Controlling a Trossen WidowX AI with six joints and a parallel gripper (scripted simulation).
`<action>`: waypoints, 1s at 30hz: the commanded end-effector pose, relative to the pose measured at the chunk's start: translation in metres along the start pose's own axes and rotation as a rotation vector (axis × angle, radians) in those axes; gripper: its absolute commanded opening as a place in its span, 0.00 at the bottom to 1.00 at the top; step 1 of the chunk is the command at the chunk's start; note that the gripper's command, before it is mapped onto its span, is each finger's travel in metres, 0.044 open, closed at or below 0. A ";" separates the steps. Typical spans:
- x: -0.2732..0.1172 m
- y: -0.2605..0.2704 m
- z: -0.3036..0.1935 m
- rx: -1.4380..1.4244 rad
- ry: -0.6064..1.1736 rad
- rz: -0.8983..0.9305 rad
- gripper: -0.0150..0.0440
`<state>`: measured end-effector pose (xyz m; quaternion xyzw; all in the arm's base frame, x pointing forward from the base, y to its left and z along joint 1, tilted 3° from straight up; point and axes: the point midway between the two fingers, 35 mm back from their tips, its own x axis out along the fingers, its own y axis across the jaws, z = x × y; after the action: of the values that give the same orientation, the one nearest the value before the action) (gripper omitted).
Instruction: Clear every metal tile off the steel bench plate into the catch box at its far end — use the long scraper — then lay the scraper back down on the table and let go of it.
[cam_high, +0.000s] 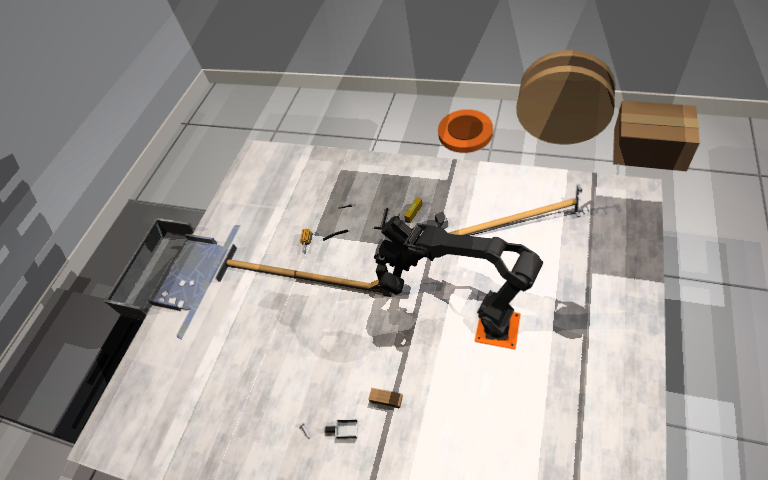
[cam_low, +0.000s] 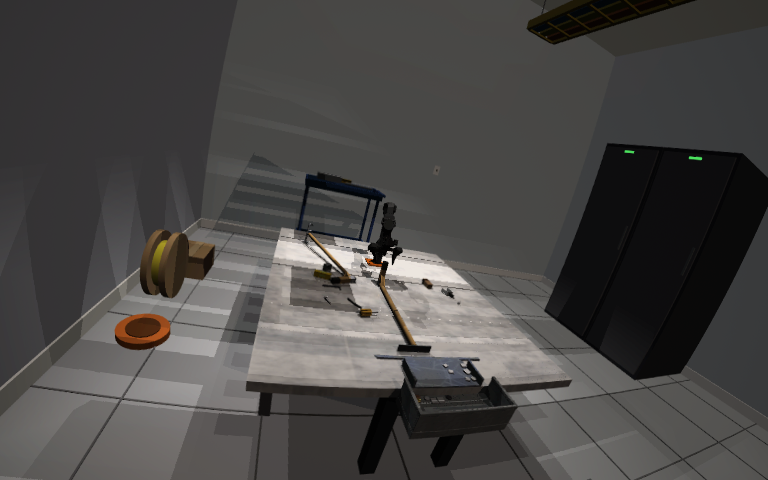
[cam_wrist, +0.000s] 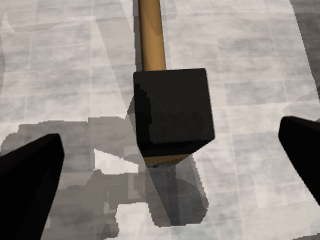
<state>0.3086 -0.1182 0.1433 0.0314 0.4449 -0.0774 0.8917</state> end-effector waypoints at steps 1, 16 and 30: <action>0.006 0.000 -0.001 0.004 0.003 -0.002 1.00; 0.031 0.000 -0.001 0.004 0.002 -0.002 1.00; 0.047 0.001 -0.002 0.000 -0.003 0.002 0.96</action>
<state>0.3353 -0.1217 0.1038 0.0321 0.4442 -0.0763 0.8921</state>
